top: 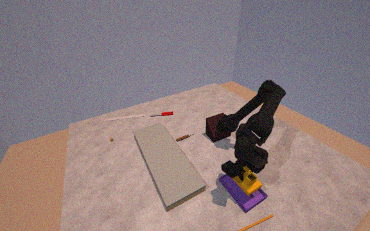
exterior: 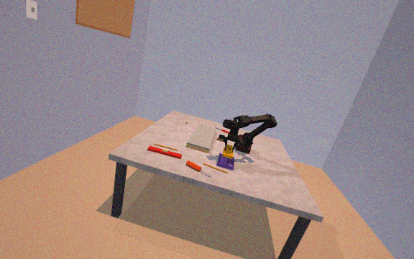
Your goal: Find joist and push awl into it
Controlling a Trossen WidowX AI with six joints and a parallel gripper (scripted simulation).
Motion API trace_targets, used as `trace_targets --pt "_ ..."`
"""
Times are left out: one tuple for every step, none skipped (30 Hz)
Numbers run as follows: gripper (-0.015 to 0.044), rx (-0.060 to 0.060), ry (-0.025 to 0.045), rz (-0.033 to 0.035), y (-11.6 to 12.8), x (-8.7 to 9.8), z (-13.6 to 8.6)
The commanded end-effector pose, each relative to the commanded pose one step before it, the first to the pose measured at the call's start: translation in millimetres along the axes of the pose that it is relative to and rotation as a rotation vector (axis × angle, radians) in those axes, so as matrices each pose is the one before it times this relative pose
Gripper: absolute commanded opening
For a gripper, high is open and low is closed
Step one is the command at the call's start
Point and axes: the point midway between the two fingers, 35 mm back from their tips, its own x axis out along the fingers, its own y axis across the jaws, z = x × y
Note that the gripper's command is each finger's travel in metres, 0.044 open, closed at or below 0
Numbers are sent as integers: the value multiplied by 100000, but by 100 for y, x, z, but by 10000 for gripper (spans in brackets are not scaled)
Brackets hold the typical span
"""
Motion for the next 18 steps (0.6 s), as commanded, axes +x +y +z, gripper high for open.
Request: trace_targets --pt "0 12 41 -263 -58 411 -79" --pt "0 -30 36 17 -3 130 -38" --pt "0 -30 33 16 -2 130 -38" --pt "0 -29 30 15 -1 130 -38" --pt "0 -28 28 14 0 130 -37" --pt "0 -27 25 13 1 130 -37" --pt "0 -27 22 12 2 130 -36" --pt "0 -26 20 11 3 130 -36" --pt "0 -25 17 11 4 130 -36" --pt "0 -24 14 10 5 130 -35" --pt "0 -23 11 9 6 130 -35" --pt "0 -22 9 8 7 130 -35" --pt "0 -21 6 8 8 130 -34" --pt "0 -21 3 7 9 130 -34" --pt "0 -20 1 6 10 130 -34" --pt "0 -19 -2 6 11 130 -33" --pt "0 -18 -5 5 12 130 -33" --pt "0 -17 -8 4 13 129 -33"
